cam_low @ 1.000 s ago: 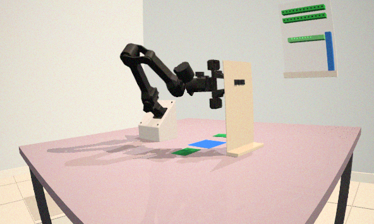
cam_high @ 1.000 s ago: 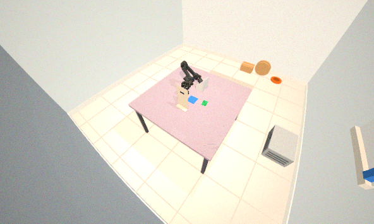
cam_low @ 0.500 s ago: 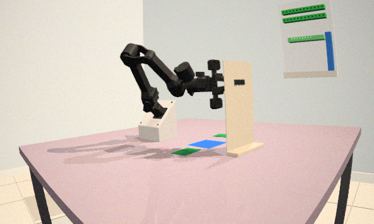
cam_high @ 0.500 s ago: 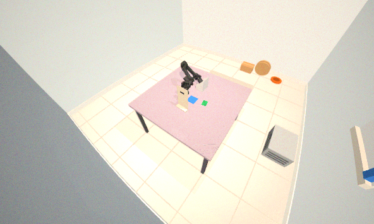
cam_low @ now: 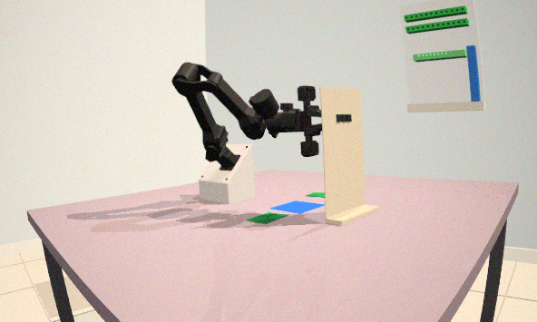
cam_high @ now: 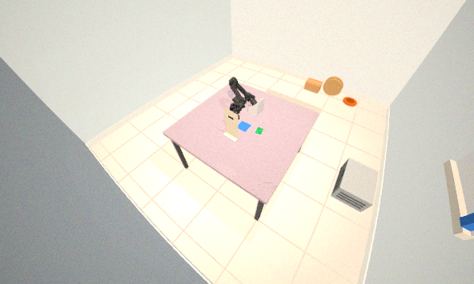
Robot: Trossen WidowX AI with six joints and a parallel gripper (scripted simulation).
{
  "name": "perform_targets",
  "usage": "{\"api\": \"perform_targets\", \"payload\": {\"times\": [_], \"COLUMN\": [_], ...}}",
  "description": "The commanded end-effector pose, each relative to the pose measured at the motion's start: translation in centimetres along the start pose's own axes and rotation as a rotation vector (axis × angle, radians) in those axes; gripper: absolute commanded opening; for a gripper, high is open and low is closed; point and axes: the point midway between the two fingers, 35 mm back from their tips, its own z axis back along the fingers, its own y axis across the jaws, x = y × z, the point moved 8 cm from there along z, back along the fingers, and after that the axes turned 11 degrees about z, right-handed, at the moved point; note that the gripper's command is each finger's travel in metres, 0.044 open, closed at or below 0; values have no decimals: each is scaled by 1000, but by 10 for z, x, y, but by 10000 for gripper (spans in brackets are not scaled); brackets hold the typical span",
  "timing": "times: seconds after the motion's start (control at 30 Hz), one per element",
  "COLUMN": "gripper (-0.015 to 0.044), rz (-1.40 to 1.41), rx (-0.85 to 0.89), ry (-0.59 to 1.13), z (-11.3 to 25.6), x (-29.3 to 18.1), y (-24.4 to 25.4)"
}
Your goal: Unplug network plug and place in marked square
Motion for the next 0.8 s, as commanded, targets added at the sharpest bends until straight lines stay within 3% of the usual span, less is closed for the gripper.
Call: {"api": "perform_targets", "payload": {"times": [0.0, 0.77], "gripper": [0, 0], "rz": [5, 5], "rx": [0, -1], "ry": [2, 3], "z": [4, 18], "x": [-1, -6], "y": [0, 1]}}
